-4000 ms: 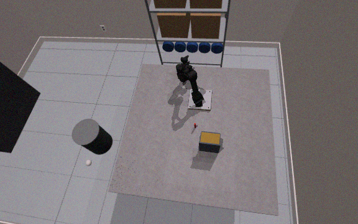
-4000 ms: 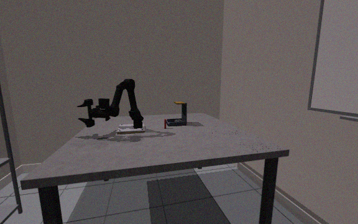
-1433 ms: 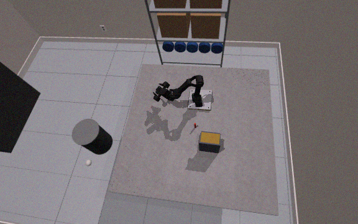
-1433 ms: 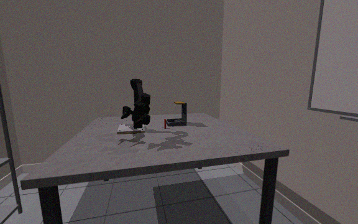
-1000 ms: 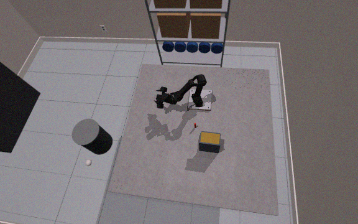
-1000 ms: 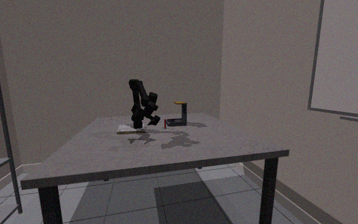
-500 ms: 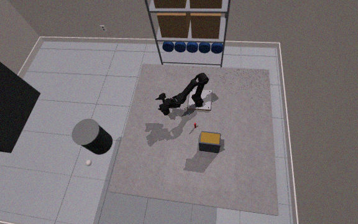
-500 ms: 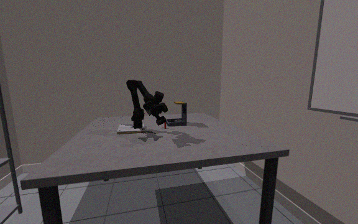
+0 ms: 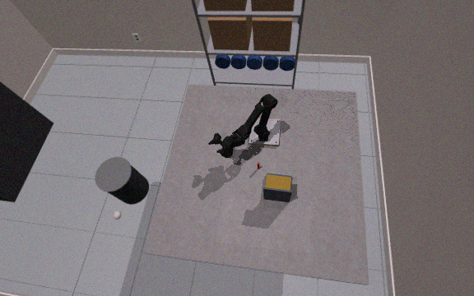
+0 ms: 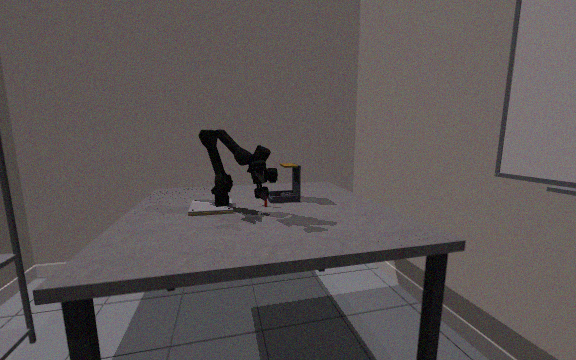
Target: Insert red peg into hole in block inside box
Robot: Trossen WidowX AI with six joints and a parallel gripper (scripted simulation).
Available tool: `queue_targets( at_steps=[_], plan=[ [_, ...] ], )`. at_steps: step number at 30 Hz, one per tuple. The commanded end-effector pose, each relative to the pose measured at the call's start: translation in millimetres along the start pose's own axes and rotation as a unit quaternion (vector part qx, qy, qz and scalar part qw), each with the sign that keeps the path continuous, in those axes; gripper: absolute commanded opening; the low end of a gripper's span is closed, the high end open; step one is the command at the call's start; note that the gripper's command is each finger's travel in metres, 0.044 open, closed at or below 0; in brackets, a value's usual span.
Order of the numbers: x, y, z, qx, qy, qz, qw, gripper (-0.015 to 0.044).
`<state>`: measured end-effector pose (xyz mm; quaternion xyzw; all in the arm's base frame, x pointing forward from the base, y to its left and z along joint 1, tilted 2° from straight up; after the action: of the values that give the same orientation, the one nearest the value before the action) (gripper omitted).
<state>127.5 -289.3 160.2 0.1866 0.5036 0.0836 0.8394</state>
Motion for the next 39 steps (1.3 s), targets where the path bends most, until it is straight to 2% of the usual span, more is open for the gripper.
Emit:
queue_targets(
  at_steps=[1, 10, 19, 29, 39],
  plan=[
    [12.0, 11.3, 10.0, -0.024, 0.067, 0.021, 0.997, 0.044],
    [38.8, 38.8, 28.7, -0.083, 0.218, 0.058, 0.971, 0.044],
    [64.2, 69.0, 41.4, -0.148, 0.363, 0.08, 0.916, 0.044],
    [89.9, 104.6, 48.5, -0.224, 0.511, 0.086, 0.825, 0.044],
    [112.6, 141.0, 48.2, -0.298, 0.639, 0.072, 0.705, 0.044]
  ],
)
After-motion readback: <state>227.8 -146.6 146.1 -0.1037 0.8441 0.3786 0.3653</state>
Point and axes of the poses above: the point midway between the two fingers, 35 mm back from their tips, its own y axis back along the fingers, its own x axis across the jaws, z = x × y, the point moved 1 cm from there along y, back along the fingers, and after that the axes turned 15 degrees about -y, right-handed, at the moved point
